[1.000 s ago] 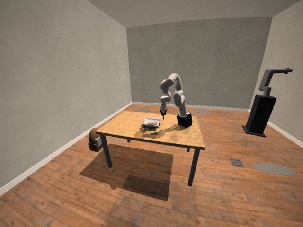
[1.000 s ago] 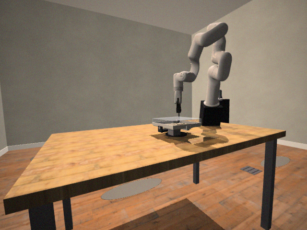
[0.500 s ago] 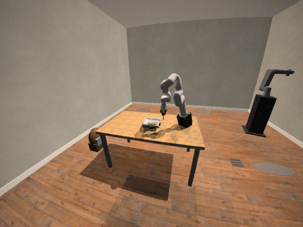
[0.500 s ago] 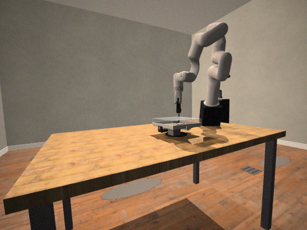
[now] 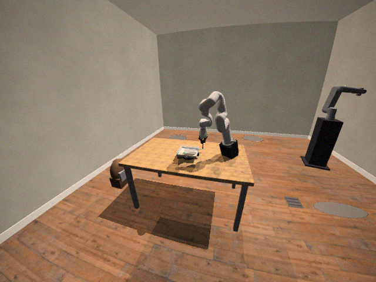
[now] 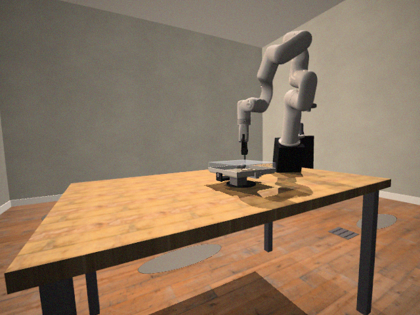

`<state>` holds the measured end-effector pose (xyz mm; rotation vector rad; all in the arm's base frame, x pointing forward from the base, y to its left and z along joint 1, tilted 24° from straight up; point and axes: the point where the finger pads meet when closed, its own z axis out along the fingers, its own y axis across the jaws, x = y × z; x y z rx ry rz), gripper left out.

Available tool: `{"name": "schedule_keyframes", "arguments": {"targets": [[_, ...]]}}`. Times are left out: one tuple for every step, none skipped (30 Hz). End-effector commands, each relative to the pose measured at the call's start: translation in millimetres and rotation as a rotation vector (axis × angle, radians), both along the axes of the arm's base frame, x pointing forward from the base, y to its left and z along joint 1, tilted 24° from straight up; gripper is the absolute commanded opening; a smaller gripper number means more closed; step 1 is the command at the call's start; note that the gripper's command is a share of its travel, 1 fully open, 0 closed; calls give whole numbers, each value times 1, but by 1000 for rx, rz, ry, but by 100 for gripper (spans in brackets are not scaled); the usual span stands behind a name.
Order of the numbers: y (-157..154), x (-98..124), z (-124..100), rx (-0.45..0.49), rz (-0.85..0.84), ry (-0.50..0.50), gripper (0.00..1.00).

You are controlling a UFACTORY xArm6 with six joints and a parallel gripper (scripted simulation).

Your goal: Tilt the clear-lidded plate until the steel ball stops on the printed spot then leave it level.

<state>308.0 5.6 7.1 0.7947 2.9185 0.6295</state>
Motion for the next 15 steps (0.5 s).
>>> {"name": "schedule_keyframes", "arguments": {"targets": [[0, 1, 1, -1, -1, -2, 0], [0, 1, 1, -1, -1, -2, 0], [0, 1, 1, -1, -1, -2, 0], [0, 1, 1, -1, -1, -2, 0], [0, 1, 1, -1, -1, -2, 0], [0, 1, 1, -1, -1, -2, 0], [0, 1, 1, -1, -1, -2, 0], [0, 1, 1, -1, -1, -2, 0], [0, 1, 1, -1, -1, -2, 0], [0, 1, 1, -1, -1, -2, 0], [0, 1, 1, -1, -1, -2, 0], [0, 1, 1, -1, -1, -2, 0], [0, 1, 1, -1, -1, -2, 0], [0, 1, 1, -1, -1, -2, 0], [0, 1, 2, -1, -1, -2, 0]]}}
